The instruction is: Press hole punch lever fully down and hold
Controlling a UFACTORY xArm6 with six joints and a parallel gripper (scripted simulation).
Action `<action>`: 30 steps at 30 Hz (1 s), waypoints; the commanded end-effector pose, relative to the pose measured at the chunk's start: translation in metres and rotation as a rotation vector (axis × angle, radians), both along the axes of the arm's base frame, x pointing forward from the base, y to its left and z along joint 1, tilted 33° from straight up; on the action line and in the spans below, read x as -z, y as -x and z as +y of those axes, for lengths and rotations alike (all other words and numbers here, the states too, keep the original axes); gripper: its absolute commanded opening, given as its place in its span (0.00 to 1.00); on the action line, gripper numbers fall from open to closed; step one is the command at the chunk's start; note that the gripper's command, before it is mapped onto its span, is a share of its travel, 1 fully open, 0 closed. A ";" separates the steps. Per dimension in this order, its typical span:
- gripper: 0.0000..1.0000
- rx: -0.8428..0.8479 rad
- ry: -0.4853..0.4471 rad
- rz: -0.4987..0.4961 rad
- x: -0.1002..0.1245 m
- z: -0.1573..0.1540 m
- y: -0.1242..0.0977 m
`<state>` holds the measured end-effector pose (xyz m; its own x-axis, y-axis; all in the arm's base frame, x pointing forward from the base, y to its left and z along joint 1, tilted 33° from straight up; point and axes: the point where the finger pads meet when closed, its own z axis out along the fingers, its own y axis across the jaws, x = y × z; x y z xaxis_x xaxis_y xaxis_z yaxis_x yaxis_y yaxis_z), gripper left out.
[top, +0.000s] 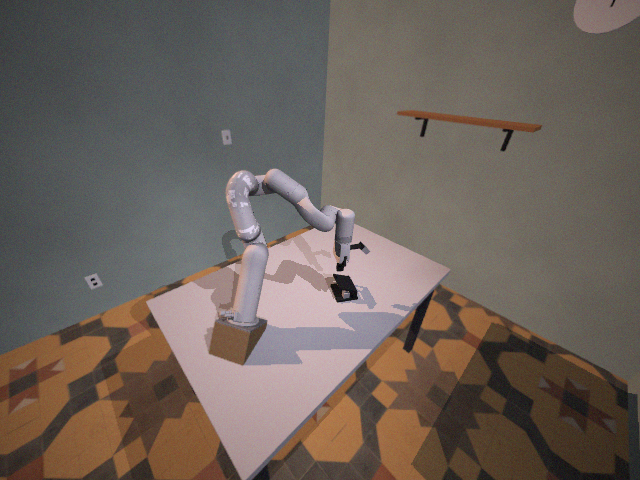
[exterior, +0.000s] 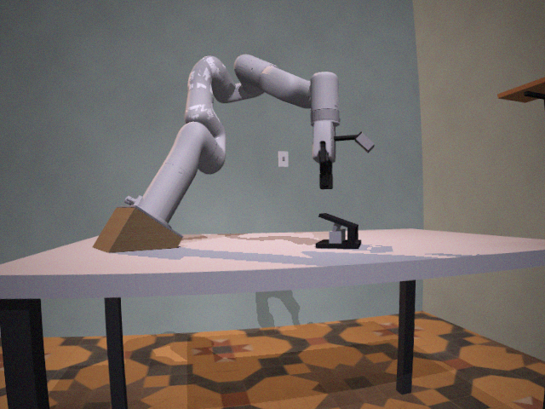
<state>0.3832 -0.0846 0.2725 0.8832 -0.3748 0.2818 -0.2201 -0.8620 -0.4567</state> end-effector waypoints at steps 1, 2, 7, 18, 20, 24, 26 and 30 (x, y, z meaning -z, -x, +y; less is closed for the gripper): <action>0.00 0.001 0.002 -0.003 -0.001 0.000 -0.001; 0.00 0.001 0.002 -0.003 -0.001 0.000 -0.001; 0.00 0.001 0.002 -0.003 0.001 0.001 -0.002; 0.00 0.001 0.002 -0.003 0.010 0.004 -0.007; 0.00 0.001 0.001 -0.003 0.013 0.005 -0.008; 0.00 0.001 0.001 -0.003 0.019 0.008 -0.011; 0.00 0.001 0.001 -0.003 0.020 0.008 -0.012; 0.00 0.001 0.002 -0.003 0.025 0.010 -0.015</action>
<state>0.3949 -0.0757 0.2501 0.8833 -0.3747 0.2817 -0.2201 -0.8621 -0.4565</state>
